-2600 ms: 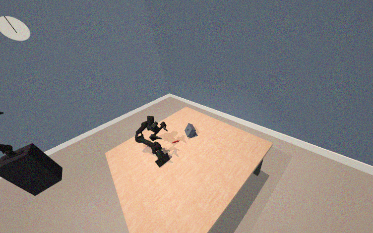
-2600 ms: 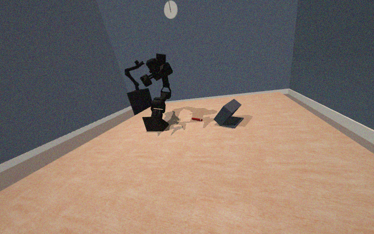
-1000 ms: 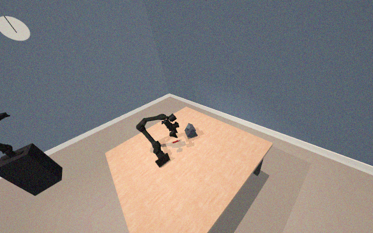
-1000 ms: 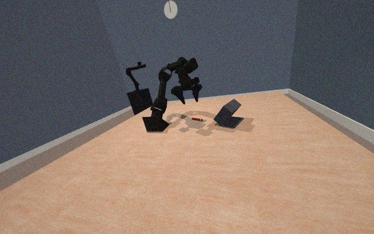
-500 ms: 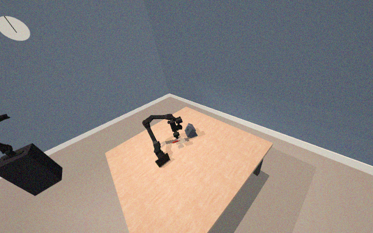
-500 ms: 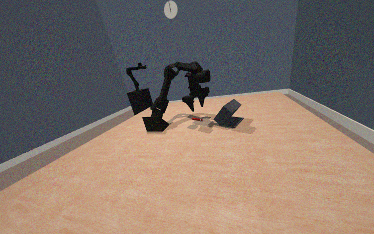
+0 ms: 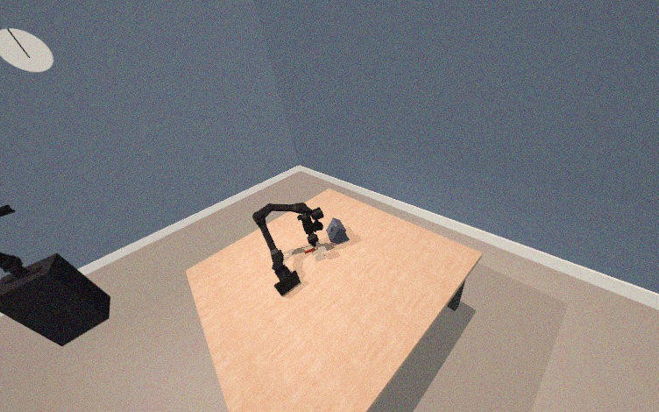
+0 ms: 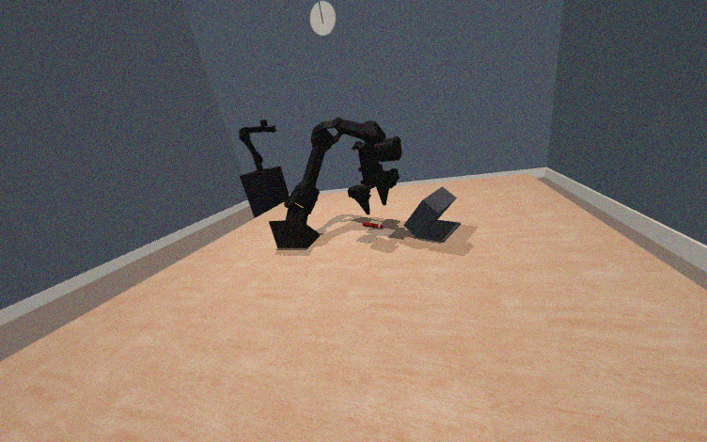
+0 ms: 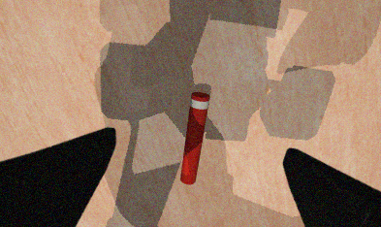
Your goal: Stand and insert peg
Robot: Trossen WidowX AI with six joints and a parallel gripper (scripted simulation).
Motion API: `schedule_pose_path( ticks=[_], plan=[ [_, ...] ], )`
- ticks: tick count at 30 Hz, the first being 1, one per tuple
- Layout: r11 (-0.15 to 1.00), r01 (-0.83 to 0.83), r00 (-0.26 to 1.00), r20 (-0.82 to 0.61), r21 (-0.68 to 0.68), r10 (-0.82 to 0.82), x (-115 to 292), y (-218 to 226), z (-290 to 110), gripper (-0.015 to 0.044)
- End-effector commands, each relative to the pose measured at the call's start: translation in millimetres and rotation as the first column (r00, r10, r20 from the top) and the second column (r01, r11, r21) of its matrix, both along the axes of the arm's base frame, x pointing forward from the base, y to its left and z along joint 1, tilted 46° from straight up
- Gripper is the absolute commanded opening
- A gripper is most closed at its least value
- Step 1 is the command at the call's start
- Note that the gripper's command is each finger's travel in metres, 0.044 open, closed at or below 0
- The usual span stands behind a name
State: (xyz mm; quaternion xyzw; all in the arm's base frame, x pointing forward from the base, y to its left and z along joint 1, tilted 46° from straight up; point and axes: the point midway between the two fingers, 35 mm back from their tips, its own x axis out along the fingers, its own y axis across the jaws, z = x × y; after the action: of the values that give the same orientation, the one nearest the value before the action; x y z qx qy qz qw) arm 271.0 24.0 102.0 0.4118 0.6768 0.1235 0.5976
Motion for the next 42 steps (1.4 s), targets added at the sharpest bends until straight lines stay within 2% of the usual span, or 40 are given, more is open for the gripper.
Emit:
schedule_pose_path(
  ticks=[1, 37, 42],
  plan=[
    [1.0, 0.003, 1.0, -0.004, 0.005, -0.003, 0.2, 5.6, -5.8, 0.044],
    [1.0, 0.003, 1.0, -0.003, 0.01, -0.003, 1.0, 45.6, -43.1, 0.044],
    [1.0, 0.003, 1.0, -0.003, 0.01, -0.003, 1.0, 45.6, -43.1, 0.0309]
  ],
)
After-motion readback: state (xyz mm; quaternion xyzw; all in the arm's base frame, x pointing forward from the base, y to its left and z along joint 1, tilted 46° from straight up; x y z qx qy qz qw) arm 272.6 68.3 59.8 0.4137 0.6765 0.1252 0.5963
